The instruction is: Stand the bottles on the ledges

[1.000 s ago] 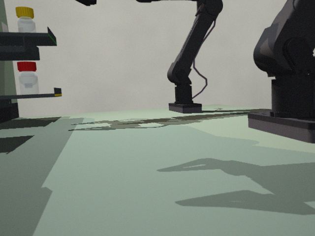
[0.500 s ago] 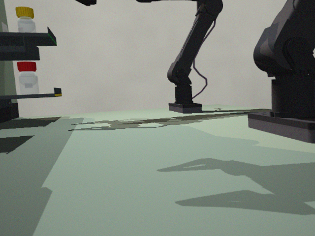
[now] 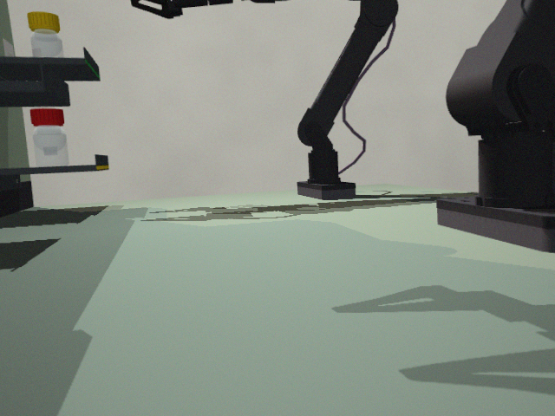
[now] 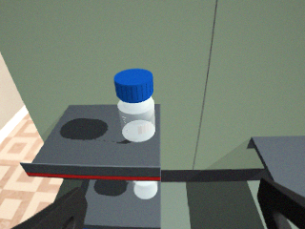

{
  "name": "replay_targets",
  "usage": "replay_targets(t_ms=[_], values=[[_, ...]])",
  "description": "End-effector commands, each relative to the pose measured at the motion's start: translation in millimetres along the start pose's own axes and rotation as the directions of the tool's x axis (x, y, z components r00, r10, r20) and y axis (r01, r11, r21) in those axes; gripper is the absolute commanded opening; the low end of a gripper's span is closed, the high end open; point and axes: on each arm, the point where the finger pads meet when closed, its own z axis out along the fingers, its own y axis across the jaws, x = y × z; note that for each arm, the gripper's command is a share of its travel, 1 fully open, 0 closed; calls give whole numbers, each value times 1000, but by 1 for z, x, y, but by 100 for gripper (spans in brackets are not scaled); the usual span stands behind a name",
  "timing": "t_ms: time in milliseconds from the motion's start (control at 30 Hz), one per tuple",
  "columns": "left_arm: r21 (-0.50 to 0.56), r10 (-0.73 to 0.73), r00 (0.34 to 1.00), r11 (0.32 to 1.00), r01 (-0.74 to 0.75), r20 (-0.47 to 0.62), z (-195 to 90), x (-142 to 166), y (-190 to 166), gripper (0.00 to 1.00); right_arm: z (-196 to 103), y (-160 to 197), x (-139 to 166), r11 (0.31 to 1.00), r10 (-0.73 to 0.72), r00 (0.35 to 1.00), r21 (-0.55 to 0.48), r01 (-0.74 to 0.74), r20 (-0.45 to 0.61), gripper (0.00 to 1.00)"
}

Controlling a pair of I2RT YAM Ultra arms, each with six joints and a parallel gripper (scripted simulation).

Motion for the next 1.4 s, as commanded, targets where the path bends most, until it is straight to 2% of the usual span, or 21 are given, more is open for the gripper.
replay_targets(t_ms=[0,167,300,833,933,1167,1267,1367], values=[[37,-23,998,999,25,-63,-25,-10,-1,100,-18,-3,-28,998,-38,998,-47,40,46,100],[7,-32,996,999,33,-83,-37,-23,14,100,-24,-31,-32,999,-51,998,5,51,39,100],[-21,-32,998,999,30,-53,-41,-35,22,100,-26,-43,-34,998,-52,998,43,51,37,100],[-21,-31,999,999,30,-42,-44,-38,22,100,-26,-42,-34,998,-47,998,39,45,44,100],[-21,-31,999,999,30,-42,-44,-38,22,100,-29,-43,-44,996,-69,994,60,64,89,100],[-12,-22,1000,1000,22,-3,-45,-43,20,100,-27,-34,-26,995,-73,989,71,64,129,100],[-19,-15,1000,1000,15,25,-39,-34,23,100,-25,-20,3,997,-65,988,58,58,140,100],[-14,-12,999,1000,12,40,-32,-10,23,100,-22,-4,36,998,-59,988,38,54,141,100]])
